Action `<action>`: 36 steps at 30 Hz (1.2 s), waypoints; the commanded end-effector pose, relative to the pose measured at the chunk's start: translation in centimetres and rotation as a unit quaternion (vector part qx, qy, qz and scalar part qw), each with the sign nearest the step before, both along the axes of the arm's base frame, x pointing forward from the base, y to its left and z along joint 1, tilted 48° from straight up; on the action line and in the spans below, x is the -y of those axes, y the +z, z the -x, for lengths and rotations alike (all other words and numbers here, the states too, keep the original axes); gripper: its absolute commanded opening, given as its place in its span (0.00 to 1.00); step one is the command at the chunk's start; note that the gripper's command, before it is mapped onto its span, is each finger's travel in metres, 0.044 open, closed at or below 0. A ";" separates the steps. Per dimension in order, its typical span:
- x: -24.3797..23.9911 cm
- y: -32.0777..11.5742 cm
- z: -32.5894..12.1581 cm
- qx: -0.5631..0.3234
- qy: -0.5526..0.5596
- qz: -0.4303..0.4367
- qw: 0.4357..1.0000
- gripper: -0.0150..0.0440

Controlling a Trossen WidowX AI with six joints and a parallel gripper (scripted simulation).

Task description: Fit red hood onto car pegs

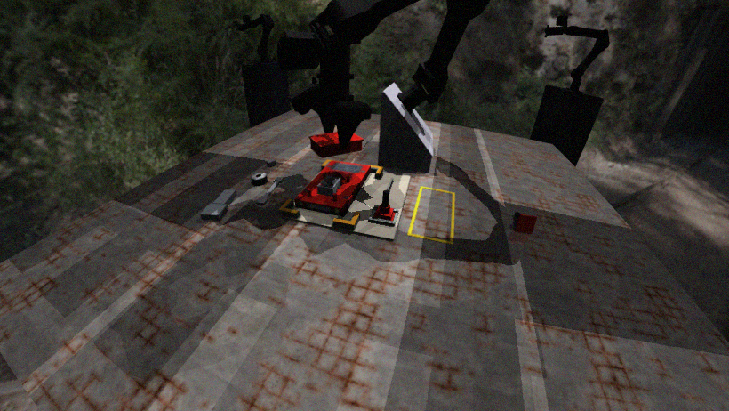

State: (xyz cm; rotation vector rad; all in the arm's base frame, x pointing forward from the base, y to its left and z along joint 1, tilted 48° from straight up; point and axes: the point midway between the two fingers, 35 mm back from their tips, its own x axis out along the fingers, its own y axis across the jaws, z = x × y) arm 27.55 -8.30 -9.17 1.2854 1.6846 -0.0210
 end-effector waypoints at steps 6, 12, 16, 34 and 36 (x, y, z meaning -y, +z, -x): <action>0.1 -0.1 -1.6 0.084 0.077 0.002 0.993 0.25; 0.2 0.0 -2.6 0.138 0.127 0.004 0.982 0.25; 0.2 0.0 -3.2 0.173 0.160 0.006 0.972 0.25; 0.2 0.1 -5.1 0.280 0.258 0.012 0.925 0.25; 0.1 -0.1 -5.0 0.280 0.258 0.012 0.925 0.25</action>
